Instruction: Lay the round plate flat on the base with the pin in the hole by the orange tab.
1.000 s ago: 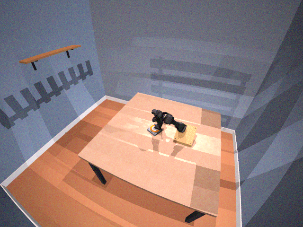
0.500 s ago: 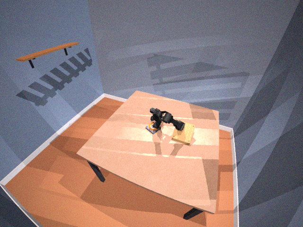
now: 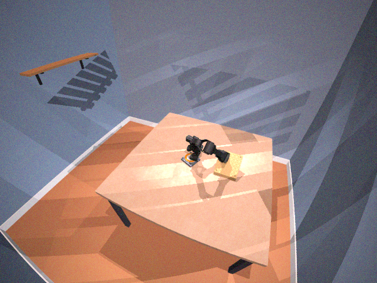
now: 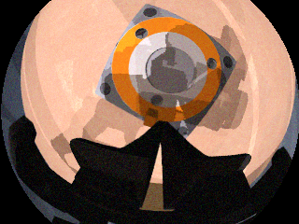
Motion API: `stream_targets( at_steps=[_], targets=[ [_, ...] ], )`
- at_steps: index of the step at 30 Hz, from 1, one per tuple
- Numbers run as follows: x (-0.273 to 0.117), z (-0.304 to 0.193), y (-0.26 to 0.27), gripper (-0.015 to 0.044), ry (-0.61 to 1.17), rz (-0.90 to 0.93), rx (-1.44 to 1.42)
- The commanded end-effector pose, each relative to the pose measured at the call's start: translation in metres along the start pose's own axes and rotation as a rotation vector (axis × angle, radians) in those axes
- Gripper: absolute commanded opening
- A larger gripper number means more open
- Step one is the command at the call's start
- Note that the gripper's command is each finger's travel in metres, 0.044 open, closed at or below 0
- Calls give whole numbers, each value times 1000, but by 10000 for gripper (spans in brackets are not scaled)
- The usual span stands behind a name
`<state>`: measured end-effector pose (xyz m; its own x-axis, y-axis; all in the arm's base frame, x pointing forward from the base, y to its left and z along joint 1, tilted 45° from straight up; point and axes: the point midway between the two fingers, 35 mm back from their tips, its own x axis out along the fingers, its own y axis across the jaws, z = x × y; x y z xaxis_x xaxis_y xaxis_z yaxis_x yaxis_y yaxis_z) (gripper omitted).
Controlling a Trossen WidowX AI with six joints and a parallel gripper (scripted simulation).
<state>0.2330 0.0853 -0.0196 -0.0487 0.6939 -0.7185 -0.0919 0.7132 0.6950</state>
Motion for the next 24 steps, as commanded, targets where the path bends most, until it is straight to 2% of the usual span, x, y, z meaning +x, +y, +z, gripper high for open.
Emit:
stream_targets(
  at_steps=[1,24],
  targets=[
    [2,-3,8,0,11,12,1],
    [2,7,26,0,11,13,0]
  ],
)
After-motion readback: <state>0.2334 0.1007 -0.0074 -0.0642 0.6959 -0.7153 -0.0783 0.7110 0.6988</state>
